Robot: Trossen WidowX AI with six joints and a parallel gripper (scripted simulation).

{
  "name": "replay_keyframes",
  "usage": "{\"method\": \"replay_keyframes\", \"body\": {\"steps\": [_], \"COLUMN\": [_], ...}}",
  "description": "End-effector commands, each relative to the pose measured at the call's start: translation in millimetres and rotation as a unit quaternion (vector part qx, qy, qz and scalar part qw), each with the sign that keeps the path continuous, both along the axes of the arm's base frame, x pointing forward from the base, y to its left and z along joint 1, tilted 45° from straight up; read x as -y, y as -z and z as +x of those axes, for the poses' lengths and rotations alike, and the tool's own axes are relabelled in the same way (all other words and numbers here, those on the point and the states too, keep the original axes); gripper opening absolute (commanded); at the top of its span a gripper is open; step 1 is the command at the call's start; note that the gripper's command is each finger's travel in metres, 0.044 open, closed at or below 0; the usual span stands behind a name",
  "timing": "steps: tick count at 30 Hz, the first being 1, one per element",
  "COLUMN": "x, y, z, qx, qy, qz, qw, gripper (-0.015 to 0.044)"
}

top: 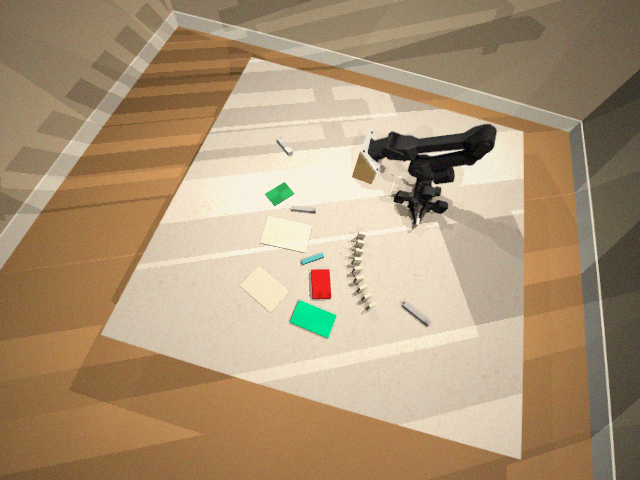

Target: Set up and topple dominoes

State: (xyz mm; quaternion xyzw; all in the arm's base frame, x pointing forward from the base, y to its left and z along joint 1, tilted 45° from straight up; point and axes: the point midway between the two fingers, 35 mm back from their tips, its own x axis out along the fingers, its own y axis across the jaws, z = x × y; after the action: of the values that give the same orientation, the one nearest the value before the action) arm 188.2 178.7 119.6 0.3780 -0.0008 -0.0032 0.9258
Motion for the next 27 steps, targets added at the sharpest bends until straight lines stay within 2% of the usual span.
{"method": "replay_keyframes", "body": {"steps": [1, 15, 27], "x": [1, 1, 33], "y": [0, -1, -35], "z": [0, 0, -7], "qx": [0.000, 0.000, 0.000], "qy": [0.003, 0.003, 0.000], "qz": [0.004, 0.004, 0.001], "qw": [1.000, 1.000, 1.000], "gripper": [0.0081, 0.0440, 0.0440]}}
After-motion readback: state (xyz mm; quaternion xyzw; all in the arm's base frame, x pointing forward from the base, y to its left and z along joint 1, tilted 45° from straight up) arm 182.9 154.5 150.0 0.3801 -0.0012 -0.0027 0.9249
